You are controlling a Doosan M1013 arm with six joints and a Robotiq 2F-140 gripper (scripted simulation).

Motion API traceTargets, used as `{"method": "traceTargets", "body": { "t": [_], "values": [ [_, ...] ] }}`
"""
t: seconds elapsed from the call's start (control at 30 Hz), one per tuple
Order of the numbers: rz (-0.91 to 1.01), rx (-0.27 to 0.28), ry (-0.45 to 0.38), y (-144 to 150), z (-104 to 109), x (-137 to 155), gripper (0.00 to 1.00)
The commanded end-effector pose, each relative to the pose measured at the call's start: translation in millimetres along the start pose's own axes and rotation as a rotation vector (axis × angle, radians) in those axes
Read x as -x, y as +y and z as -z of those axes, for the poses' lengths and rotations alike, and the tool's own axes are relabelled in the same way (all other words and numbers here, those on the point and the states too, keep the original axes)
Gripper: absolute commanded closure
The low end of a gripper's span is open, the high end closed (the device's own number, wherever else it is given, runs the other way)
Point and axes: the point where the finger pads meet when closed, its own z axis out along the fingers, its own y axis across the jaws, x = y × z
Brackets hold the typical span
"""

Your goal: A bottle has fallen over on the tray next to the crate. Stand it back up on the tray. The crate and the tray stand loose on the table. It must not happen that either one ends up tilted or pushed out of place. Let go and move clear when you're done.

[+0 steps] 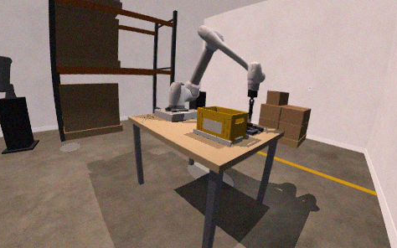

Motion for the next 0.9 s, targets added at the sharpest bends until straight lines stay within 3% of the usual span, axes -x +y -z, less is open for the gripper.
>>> {"method": "traceTargets", "body": {
  "t": [0.0, 0.87],
  "values": [
    [0.0, 0.0, 0.0, 0, -4, 0, 0.56],
    [0.0, 0.0, 0.0, 0, -29, 0, 0.56]
  ]
}}
